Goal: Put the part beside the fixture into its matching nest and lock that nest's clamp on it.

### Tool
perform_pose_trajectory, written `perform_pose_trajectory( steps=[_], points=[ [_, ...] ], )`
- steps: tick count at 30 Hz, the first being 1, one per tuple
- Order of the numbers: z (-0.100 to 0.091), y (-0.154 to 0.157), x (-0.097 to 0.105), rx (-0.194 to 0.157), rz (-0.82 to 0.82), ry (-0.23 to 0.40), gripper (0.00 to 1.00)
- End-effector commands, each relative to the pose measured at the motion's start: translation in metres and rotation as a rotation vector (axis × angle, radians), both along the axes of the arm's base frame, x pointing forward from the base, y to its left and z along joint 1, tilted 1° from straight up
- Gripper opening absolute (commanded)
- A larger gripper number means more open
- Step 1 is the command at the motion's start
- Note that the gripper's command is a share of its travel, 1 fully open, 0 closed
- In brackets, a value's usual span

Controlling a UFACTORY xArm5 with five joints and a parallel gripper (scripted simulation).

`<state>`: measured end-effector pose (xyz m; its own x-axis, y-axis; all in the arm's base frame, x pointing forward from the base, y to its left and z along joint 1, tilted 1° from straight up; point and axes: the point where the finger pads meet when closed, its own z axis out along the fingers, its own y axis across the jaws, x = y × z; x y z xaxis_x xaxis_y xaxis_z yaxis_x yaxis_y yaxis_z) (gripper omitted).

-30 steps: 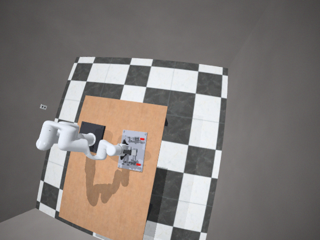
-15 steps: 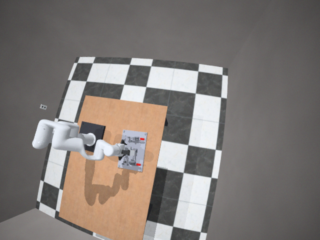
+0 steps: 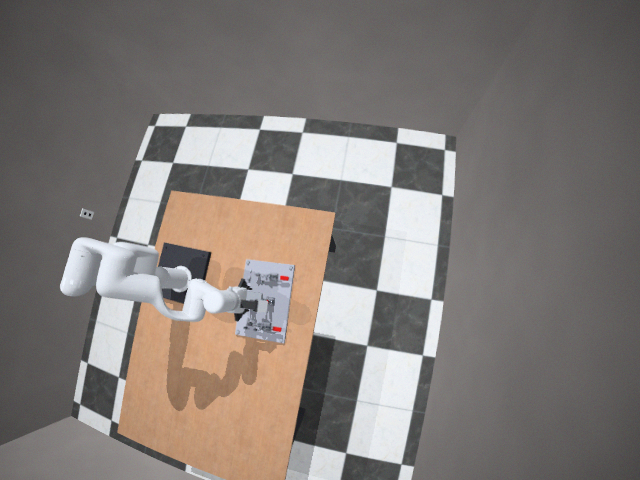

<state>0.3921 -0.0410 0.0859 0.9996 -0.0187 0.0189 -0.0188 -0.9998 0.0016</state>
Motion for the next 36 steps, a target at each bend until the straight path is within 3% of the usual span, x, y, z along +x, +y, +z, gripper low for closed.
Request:
perform_pose_trajectory(
  steps=[1, 11, 12, 17, 25, 27, 32, 36],
  points=[
    [0.002, 0.000, 0.001, 0.000, 0.000, -0.004, 1.00],
    [0.002, 0.000, 0.001, 0.000, 0.000, -0.004, 1.00],
    [0.002, 0.000, 0.001, 0.000, 0.000, -0.004, 0.47],
    [0.013, 0.000, 0.001, 0.000, 0.000, -0.004, 0.47],
    [0.073, 0.001, 0.000, 0.000, 0.000, -0.004, 0.47],
    [0.073, 0.001, 0.000, 0.000, 0.000, -0.004, 0.47],
    [0.105, 0.001, -0.001, 0.000, 0.000, -0.004, 0.47],
    [0.113, 0.001, -0.001, 0.000, 0.000, -0.004, 0.47]
  ],
)
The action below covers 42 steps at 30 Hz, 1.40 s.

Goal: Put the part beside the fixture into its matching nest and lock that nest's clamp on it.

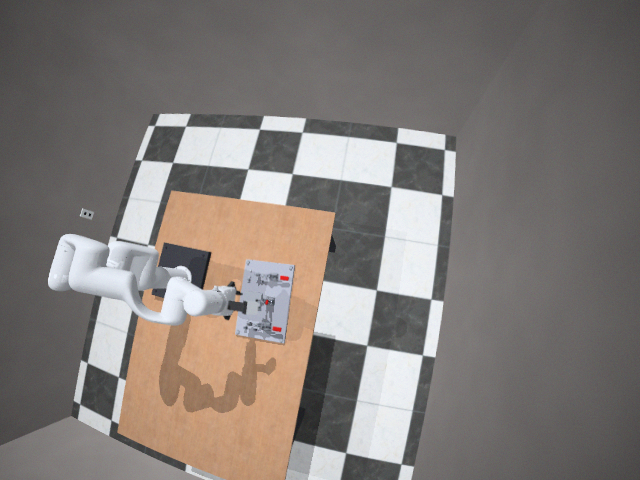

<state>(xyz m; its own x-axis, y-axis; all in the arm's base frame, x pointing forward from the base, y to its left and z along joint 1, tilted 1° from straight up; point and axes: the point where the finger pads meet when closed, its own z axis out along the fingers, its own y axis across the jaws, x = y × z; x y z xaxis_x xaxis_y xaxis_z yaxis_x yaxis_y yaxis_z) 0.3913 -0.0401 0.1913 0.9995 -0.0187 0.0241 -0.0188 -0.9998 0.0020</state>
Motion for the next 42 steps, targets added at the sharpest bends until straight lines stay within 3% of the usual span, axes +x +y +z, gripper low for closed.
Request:
perform_pose_trajectory(
  steps=[1, 11, 31, 42],
  points=[
    [0.007, 0.000, 0.000, 0.000, 0.000, 0.001, 0.47],
    [0.008, 0.000, 0.006, 0.000, 0.000, 0.001, 0.47],
    [0.009, -0.001, 0.073, 0.000, 0.000, 0.001, 0.47],
    [0.009, -0.002, 0.084, 0.000, 0.000, 0.001, 0.47]
  ],
)
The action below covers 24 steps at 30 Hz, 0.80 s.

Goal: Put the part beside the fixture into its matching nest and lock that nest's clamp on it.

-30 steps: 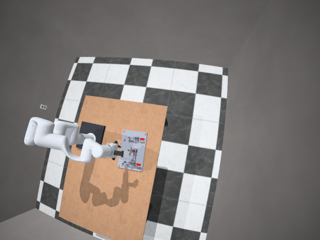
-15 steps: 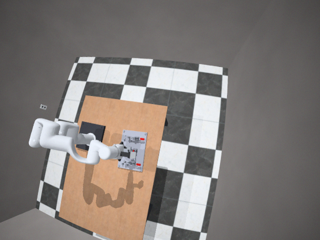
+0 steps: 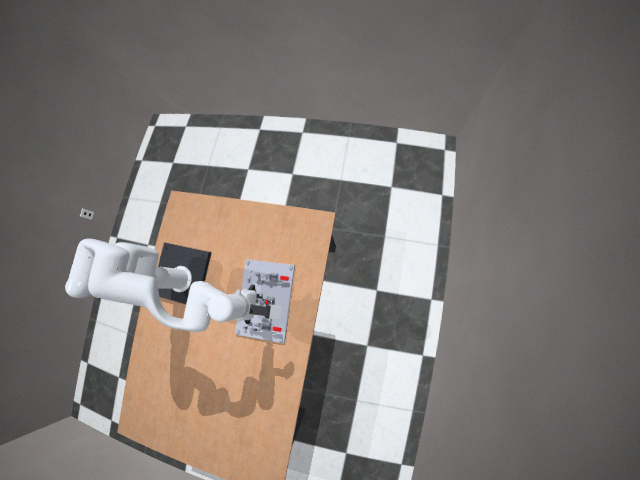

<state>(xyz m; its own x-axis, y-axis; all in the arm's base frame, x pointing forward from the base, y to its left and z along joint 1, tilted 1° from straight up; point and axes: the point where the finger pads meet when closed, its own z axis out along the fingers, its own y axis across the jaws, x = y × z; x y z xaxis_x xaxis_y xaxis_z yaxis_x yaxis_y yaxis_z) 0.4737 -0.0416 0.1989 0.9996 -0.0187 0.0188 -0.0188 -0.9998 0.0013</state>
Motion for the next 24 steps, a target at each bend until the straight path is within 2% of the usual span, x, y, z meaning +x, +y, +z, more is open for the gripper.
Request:
perform_pose_trajectory(
  steps=[1, 8, 17, 24],
  points=[
    [0.002, 0.000, 0.002, 0.000, 0.000, -0.004, 0.47],
    [-0.001, 0.000, 0.002, 0.000, 0.000, -0.004, 0.47],
    [-0.015, 0.000, 0.002, 0.000, 0.000, -0.004, 0.47],
    [-0.038, 0.000, 0.003, 0.000, 0.000, -0.004, 0.47]
  ],
)
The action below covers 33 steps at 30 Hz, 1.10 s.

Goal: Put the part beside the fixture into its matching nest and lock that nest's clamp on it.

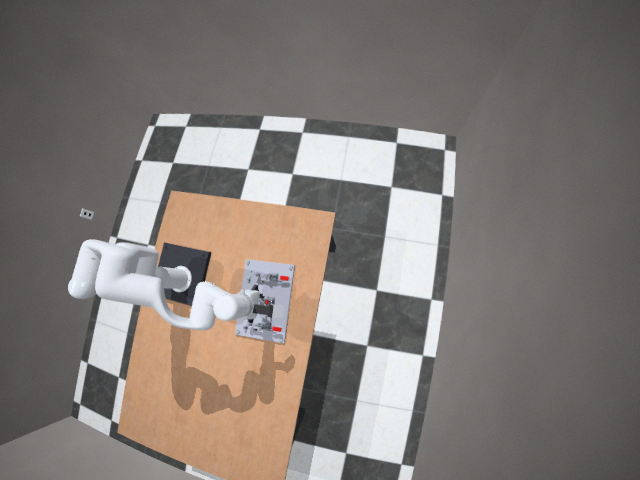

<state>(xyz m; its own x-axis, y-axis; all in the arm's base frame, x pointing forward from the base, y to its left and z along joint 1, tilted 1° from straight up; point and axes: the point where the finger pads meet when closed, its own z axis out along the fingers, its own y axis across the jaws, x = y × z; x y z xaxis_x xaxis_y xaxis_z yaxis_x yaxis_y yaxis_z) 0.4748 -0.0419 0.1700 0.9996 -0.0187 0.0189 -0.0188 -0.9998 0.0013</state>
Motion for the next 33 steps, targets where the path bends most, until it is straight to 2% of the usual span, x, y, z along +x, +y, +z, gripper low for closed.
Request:
perform_pose_trajectory(
  steps=[1, 8, 10, 17, 33],
  points=[
    [-0.013, 0.000, 0.002, 0.000, 0.000, -0.004, 0.47],
    [-0.039, 0.000, 0.002, 0.000, 0.000, -0.004, 0.47],
    [-0.039, 0.000, 0.002, 0.000, 0.000, -0.004, 0.47],
    [-0.056, -0.001, 0.002, 0.000, 0.000, -0.004, 0.47],
    [-0.062, -0.001, 0.003, 0.000, 0.000, -0.004, 0.47]
  ],
)
